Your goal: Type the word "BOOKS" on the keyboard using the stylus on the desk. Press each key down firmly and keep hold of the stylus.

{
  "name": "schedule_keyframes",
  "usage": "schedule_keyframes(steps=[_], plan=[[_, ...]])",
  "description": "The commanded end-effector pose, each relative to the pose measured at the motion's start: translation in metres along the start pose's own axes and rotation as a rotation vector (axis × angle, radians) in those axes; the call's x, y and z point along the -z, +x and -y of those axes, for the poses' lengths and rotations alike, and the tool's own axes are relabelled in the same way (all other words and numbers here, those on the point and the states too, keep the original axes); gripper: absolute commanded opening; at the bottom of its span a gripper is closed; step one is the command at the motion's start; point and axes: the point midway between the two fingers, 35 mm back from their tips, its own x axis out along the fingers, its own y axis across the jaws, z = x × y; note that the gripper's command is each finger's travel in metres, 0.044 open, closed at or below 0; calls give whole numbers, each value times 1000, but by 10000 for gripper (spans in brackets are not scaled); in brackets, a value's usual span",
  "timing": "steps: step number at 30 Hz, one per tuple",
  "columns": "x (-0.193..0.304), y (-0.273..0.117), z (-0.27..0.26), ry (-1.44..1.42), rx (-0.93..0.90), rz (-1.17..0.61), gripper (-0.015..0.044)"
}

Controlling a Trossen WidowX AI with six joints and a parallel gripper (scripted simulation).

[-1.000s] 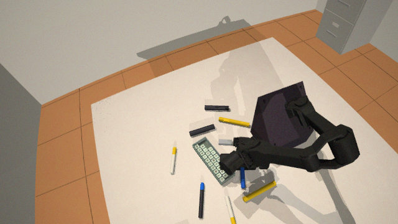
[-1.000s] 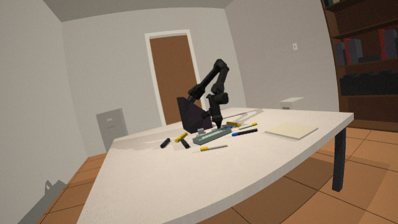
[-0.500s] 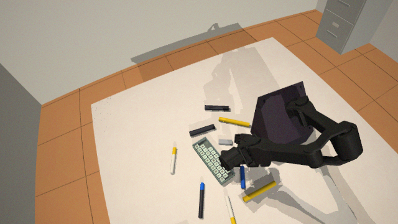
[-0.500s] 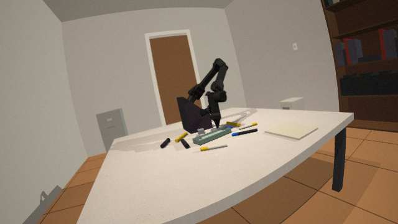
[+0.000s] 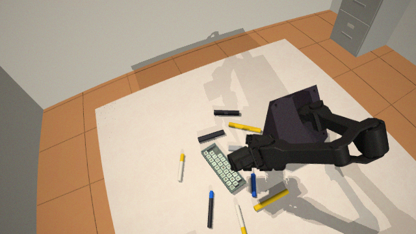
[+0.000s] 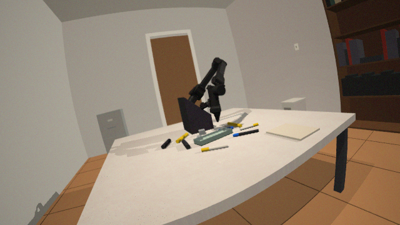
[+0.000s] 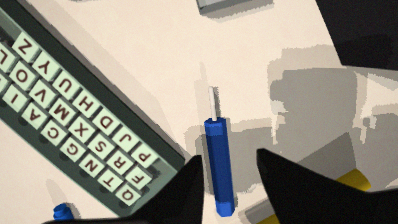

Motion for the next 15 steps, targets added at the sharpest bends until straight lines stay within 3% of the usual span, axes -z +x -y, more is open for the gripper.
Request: schedule_keyframes(steps=[1,7,15], plan=[[10,3,-4,4,6,115,150],[36,2,-3,-19,-10,452,150],[41,0,-3,-22,-16,488,150]])
